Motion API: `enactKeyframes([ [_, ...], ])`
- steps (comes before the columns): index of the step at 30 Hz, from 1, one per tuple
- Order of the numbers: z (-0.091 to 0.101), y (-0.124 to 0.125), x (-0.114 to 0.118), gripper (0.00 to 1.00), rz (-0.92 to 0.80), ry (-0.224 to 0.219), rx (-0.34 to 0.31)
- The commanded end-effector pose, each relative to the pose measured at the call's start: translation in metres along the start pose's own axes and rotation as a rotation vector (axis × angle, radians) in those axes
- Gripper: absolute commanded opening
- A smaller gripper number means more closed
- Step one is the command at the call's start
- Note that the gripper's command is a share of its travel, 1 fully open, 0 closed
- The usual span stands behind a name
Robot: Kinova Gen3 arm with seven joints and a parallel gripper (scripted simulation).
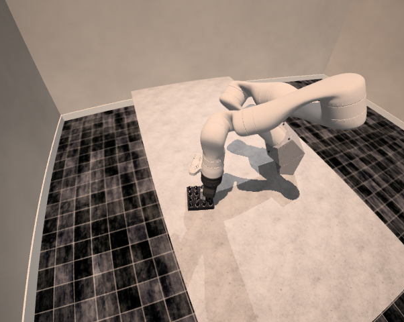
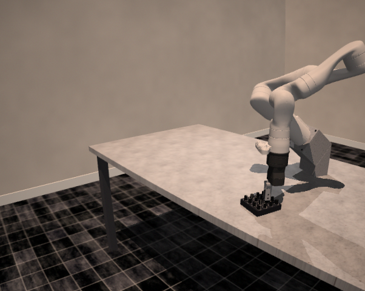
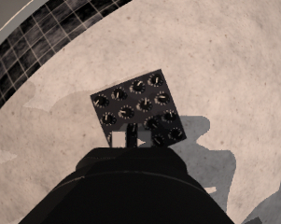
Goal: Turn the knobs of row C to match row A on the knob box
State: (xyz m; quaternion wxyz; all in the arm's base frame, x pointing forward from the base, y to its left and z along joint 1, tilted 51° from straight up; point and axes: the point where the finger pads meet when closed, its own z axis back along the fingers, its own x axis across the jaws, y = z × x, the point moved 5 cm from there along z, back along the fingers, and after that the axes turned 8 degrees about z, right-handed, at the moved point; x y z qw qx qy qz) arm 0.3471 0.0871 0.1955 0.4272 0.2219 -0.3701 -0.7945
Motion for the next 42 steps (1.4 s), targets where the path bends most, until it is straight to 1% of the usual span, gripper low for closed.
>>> enactKeyframes([
  [1,-0.005,0.0014,-0.0036,0.3,0.011,0.0,0.003],
  [26,-0.005,0.0014,-0.0036,0.3,0.013,0.0,0.003],
  [42,-0.005,0.0015,-0.0042,0.3,0.064,0.002,0.003],
])
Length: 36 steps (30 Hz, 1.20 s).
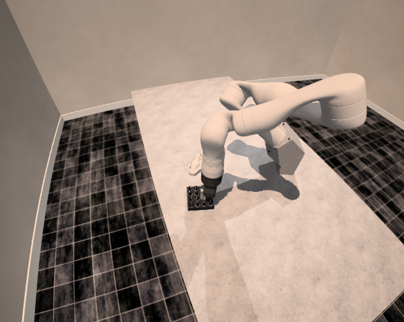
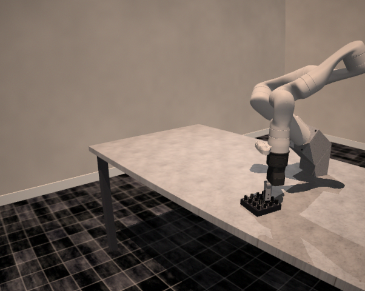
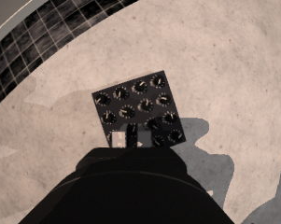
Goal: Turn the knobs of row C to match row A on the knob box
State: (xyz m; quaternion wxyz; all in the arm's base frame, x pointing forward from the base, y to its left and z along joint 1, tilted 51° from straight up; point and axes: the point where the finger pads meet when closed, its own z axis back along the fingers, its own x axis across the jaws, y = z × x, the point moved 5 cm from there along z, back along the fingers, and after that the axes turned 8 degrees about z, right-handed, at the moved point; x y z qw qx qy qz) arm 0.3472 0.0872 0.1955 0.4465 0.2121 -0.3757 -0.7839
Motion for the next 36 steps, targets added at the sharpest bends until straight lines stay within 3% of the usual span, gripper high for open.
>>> enactKeyframes([
  [1,-0.0049,0.0018,-0.0041,0.3,0.029,0.003,0.003],
  [36,-0.0049,0.0017,-0.0035,0.3,0.457,0.001,0.004],
])
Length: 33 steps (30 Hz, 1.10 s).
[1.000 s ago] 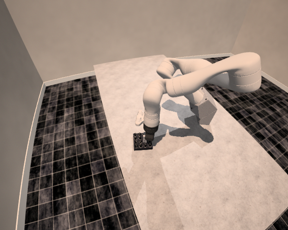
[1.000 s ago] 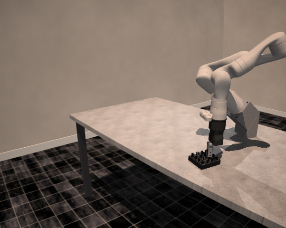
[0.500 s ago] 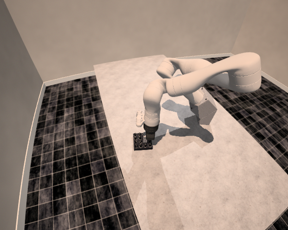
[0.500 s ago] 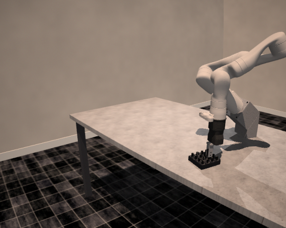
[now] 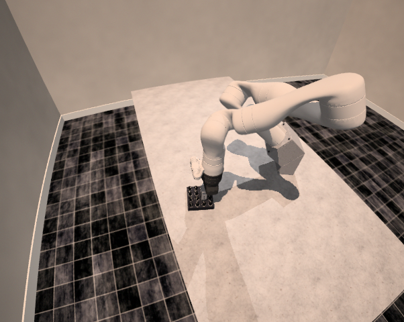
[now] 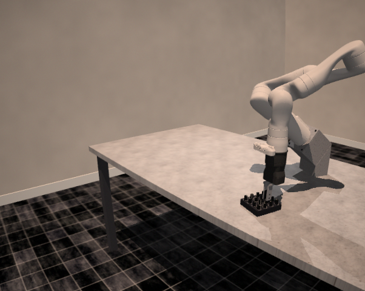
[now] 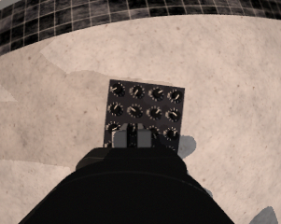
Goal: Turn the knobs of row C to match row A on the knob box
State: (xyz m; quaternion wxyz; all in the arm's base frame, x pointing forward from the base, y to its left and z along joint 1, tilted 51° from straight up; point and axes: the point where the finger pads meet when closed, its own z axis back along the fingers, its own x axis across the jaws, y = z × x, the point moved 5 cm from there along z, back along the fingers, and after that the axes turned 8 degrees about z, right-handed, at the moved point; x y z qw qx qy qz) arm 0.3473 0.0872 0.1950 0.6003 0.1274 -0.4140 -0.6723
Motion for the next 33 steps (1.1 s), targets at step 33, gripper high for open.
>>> enactKeyframes([
  [33,-0.0046,0.0036,-0.0026,0.3,0.241,0.005,0.003],
])
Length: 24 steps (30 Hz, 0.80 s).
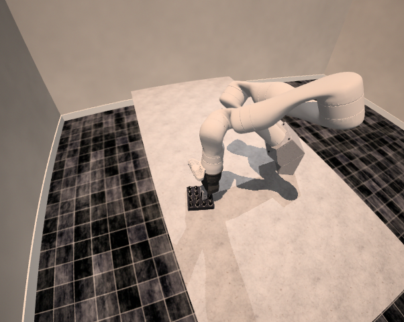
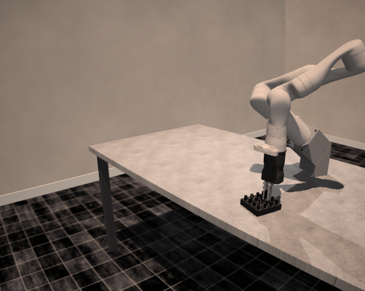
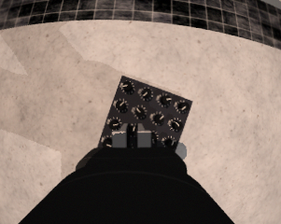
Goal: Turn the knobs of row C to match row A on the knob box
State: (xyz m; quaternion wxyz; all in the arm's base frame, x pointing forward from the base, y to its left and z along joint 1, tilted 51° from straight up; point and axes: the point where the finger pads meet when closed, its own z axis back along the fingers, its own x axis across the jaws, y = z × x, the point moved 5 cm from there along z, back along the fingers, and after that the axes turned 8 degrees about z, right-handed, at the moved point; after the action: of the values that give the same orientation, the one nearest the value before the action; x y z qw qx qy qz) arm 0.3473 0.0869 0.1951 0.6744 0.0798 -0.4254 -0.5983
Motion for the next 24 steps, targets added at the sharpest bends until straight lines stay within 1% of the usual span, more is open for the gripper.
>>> enactKeyframes([
  [1,-0.0045,0.0041,-0.0019,0.3,0.009,0.002,0.003],
  [12,-0.0045,0.0041,-0.0019,0.3,0.008,0.002,0.003],
  [13,-0.0045,0.0041,-0.0019,0.46,0.008,0.002,0.003],
  [24,-0.0045,0.0034,-0.0013,0.46,0.006,0.002,0.002],
])
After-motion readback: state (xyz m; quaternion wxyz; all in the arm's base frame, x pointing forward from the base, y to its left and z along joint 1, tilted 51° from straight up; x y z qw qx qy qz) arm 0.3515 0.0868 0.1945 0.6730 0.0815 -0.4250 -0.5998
